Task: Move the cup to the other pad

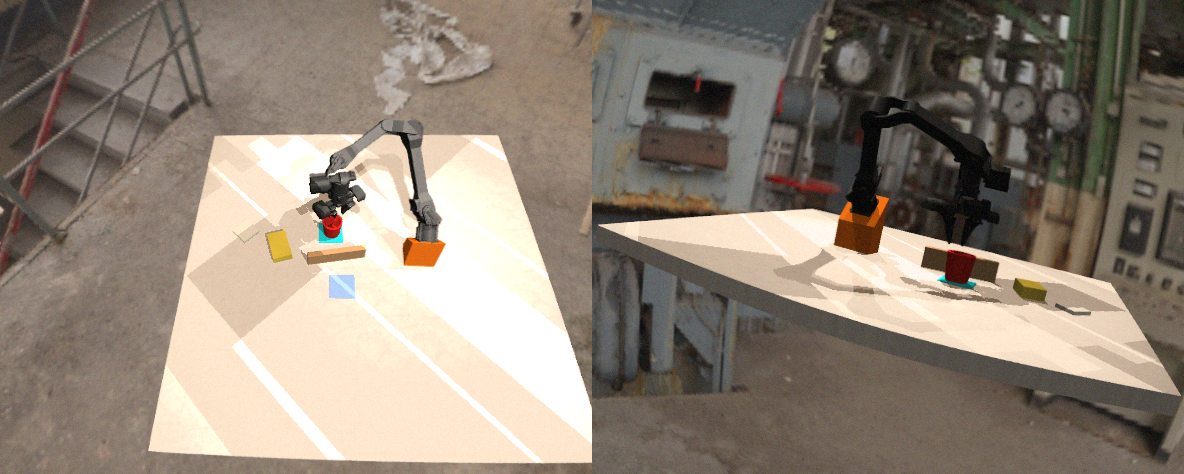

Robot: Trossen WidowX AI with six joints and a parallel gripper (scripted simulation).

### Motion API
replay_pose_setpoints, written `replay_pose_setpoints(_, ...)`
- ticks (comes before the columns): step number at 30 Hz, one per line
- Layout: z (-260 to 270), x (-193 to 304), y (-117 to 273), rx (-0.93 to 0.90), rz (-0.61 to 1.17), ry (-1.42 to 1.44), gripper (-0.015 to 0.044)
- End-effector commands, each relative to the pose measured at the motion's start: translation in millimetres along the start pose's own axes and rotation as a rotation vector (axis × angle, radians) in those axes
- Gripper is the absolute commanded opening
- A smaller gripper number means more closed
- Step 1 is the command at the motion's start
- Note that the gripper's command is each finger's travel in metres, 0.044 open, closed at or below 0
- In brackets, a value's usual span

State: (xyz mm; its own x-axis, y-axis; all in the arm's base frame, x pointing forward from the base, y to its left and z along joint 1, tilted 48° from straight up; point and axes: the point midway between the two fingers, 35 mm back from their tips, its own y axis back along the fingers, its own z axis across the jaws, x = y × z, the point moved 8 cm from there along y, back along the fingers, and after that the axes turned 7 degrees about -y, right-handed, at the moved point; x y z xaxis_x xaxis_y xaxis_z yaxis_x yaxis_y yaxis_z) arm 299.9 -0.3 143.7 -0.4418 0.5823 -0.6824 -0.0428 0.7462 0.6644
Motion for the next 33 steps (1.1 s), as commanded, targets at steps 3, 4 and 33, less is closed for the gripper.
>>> replay_pose_setpoints(3, -0.2, -0.1, -1.2, 0.001, 0.001, 0.001, 0.0285)
replay_pose_setpoints(4, -0.2, -0.1, -1.2, 0.001, 0.001, 0.001, 0.0312)
replay_pose_setpoints(33, 3.4, -1.5, 58.8, -0.005, 0.001, 0.000, 0.0440)
